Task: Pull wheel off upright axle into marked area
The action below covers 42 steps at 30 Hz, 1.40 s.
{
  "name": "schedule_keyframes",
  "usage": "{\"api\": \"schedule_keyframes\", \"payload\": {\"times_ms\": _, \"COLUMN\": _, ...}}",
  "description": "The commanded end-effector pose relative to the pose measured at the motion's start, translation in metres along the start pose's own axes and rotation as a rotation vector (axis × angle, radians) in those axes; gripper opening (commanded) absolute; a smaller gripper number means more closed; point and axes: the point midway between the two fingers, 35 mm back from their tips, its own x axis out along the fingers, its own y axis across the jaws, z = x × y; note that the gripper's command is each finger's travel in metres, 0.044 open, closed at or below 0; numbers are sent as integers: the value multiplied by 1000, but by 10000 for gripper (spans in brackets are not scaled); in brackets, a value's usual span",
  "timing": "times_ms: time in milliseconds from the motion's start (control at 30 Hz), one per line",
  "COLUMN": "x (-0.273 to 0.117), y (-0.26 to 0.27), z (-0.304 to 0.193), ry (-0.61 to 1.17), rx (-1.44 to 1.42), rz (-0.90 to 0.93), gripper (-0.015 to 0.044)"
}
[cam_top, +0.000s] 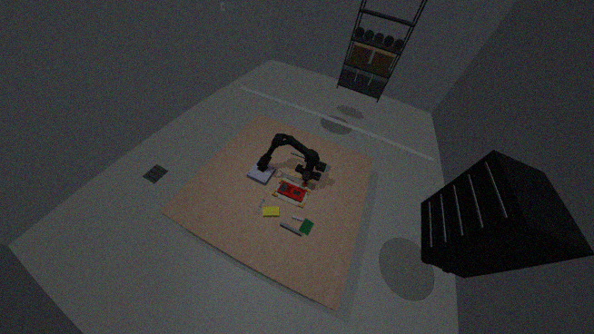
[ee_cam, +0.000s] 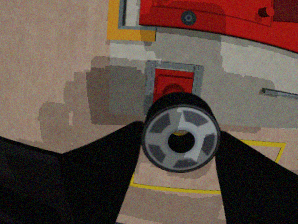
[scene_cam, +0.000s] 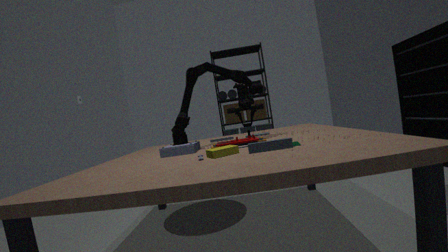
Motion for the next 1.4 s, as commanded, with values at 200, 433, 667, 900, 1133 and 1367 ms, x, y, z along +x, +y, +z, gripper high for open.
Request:
{"api": "schedule_keyframes", "payload": {"times_ms": 200, "x": -16, "y": -1, "z": -3, "ry": 0, "rx": 0, "rz": 4, "gripper": 0}}
{"api": "schedule_keyframes", "payload": {"times_ms": 433, "x": -18, "y": -13, "z": -26, "ry": 2, "rx": 1, "rz": 5, "gripper": 0}}
{"api": "schedule_keyframes", "payload": {"times_ms": 667, "x": -20, "y": -27, "z": -49, "ry": 3, "rx": 1, "rz": 6, "gripper": 0}}
{"api": "schedule_keyframes", "payload": {"times_ms": 900, "x": -22, "y": -42, "z": -70, "ry": 5, "rx": 2, "rz": 7, "gripper": 0}}
{"api": "schedule_keyframes", "payload": {"times_ms": 1133, "x": -23, "y": -57, "z": -88, "ry": 7, "rx": 2, "rz": 7, "gripper": 0}}
{"api": "schedule_keyframes", "payload": {"times_ms": 1367, "x": -14, "y": -57, "z": -89, "ry": 7, "rx": 2, "rz": 7, "gripper": 0}}
